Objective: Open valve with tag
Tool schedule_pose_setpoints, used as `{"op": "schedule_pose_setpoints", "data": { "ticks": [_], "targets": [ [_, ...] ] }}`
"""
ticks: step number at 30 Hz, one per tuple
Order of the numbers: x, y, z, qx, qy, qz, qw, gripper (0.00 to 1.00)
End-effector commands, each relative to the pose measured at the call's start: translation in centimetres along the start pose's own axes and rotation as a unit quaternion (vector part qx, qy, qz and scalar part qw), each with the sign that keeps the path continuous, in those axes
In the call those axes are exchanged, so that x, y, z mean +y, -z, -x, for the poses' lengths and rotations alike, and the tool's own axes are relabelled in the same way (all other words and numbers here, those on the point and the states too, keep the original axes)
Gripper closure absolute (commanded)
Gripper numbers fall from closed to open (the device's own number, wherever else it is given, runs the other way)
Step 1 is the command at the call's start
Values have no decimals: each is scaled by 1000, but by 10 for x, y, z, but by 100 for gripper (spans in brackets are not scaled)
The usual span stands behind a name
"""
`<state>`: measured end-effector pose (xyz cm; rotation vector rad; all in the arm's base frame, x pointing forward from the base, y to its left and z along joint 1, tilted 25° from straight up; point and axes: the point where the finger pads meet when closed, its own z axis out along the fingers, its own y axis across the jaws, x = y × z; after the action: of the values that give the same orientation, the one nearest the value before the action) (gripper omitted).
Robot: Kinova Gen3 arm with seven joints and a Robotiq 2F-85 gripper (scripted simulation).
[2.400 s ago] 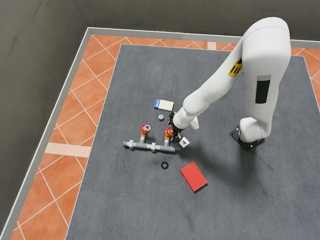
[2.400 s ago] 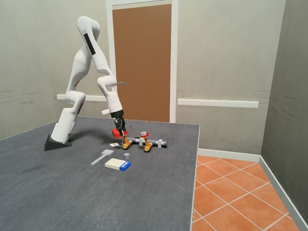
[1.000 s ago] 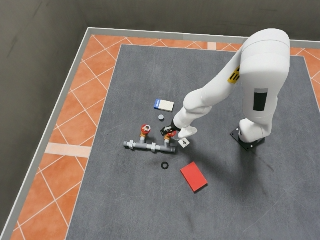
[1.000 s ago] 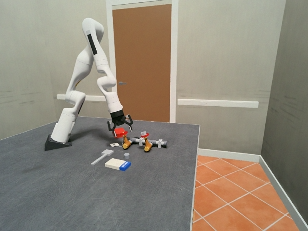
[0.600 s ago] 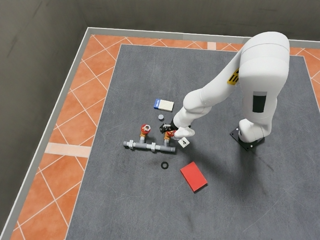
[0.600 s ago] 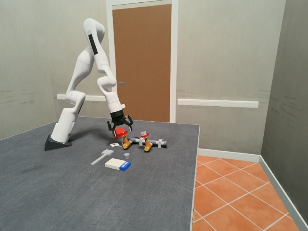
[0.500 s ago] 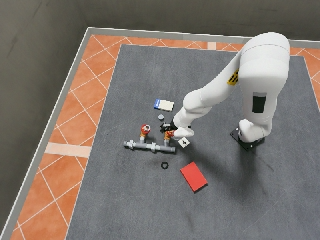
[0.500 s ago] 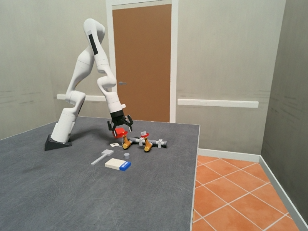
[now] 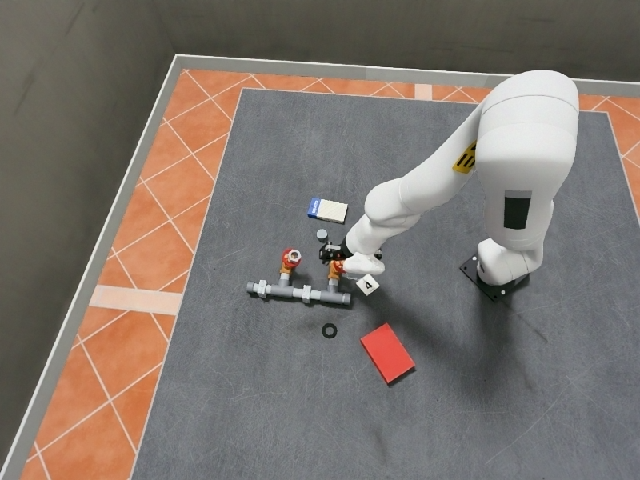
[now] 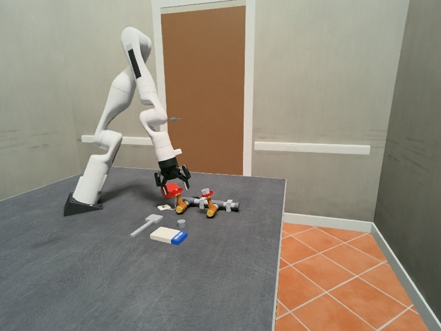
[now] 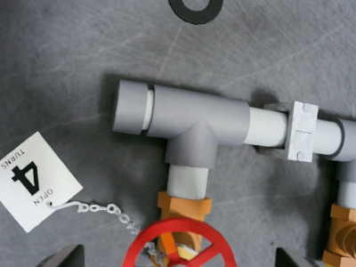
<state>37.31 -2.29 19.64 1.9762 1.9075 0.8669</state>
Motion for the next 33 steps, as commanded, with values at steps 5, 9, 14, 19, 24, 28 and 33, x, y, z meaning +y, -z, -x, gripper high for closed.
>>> {"op": "schedule_pose_setpoints", "data": {
  "ticks": [5, 9, 14, 19, 24, 28, 33],
  "targets": [
    [0, 0, 0, 0, -7, 0, 1000, 0],
    [0, 0, 0, 0, -9, 0, 1000, 0],
    [0, 0, 0, 0, -9, 0, 1000, 45],
    [0, 0, 0, 0, -9, 0, 1000, 45],
    [0, 0, 0, 0, -9, 0, 1000, 45],
    [0, 0, 0, 0, -9, 0, 1000, 45],
    [0, 0, 0, 0, -9, 0, 1000, 45]
  ]
}}
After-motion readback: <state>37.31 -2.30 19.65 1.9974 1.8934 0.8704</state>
